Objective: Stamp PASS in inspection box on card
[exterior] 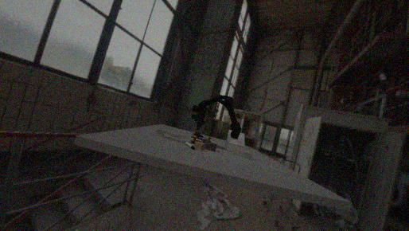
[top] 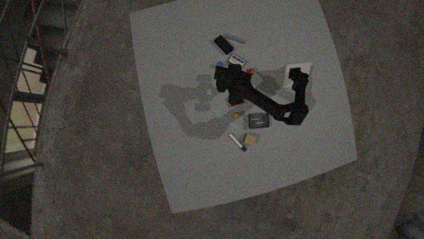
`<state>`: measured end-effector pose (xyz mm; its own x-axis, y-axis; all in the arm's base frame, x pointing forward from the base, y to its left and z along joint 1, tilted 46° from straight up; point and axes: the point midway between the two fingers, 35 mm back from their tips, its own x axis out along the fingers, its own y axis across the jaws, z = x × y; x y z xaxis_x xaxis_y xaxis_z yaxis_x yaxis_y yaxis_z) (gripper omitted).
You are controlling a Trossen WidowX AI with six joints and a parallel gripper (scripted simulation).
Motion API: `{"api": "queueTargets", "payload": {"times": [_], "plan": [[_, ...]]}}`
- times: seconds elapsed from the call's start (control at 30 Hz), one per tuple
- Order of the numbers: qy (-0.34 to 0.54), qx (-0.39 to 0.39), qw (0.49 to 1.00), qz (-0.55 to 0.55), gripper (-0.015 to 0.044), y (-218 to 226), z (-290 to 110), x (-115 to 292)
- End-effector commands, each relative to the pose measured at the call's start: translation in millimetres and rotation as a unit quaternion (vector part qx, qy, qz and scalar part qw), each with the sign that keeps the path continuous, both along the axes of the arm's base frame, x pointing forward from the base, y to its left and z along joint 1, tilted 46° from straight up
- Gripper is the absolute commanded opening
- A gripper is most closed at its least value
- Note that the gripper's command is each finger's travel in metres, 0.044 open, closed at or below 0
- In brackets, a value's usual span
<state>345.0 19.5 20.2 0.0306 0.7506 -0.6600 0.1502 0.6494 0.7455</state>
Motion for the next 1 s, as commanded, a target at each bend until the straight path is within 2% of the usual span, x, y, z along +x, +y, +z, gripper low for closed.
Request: {"api": "queueTargets", "payload": {"times": [0.0, 0.27, 0.97], "plan": [[0.028, -0.001, 0.999, -0.026, 0.0, -15.8, -16.1, 2.0], [0.075, 0.002, 0.995, -0.072, 0.0, -43.5, -45.4, 1.8], [0.075, 0.001, 0.995, -0.073, 0.0, -35.0, -54.4, 2.8]]}}
